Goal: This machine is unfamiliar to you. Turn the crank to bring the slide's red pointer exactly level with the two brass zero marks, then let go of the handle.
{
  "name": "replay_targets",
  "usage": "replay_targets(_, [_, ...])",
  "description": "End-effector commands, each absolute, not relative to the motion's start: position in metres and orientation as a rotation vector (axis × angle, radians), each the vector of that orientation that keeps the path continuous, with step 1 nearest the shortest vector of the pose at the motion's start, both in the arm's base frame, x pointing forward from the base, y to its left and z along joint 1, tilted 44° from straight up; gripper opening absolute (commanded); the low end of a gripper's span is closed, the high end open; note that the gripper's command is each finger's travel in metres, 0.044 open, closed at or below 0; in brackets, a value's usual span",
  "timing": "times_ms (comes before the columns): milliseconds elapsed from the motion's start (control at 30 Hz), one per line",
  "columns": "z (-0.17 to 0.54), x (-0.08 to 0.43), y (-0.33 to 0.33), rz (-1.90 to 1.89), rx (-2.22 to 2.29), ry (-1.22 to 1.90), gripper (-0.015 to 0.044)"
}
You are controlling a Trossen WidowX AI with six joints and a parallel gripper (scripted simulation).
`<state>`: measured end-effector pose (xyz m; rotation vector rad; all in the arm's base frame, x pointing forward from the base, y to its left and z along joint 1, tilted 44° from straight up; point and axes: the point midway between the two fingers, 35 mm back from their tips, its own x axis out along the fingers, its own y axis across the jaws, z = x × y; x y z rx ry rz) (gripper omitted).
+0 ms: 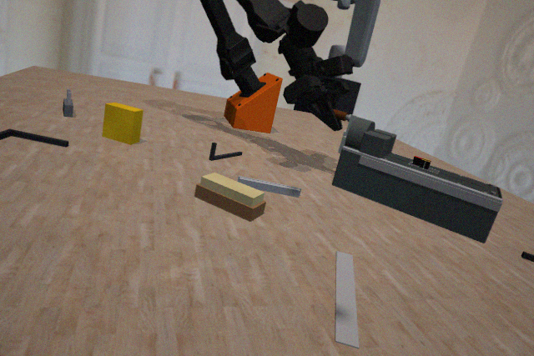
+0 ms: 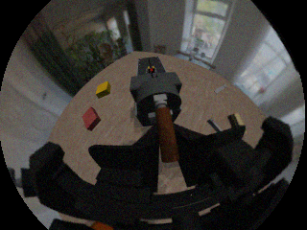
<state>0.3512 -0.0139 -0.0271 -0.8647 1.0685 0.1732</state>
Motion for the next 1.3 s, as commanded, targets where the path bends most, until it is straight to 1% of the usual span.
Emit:
replay_targets(0, [-0.027,0.351,-0.014,0.173,-0.865,1.069,0.0026])
replay_targets(533, [-0.027,0.351,-0.014,0.173,-0.865,1.069,0.044])
replay_targets(967, [0.011,0.359,0.023,0.176,-0.862,1.069,0.044])
replay_targets(1267, [0.045,0.364,0.06,0.191,-0.864,1.076,0.044])
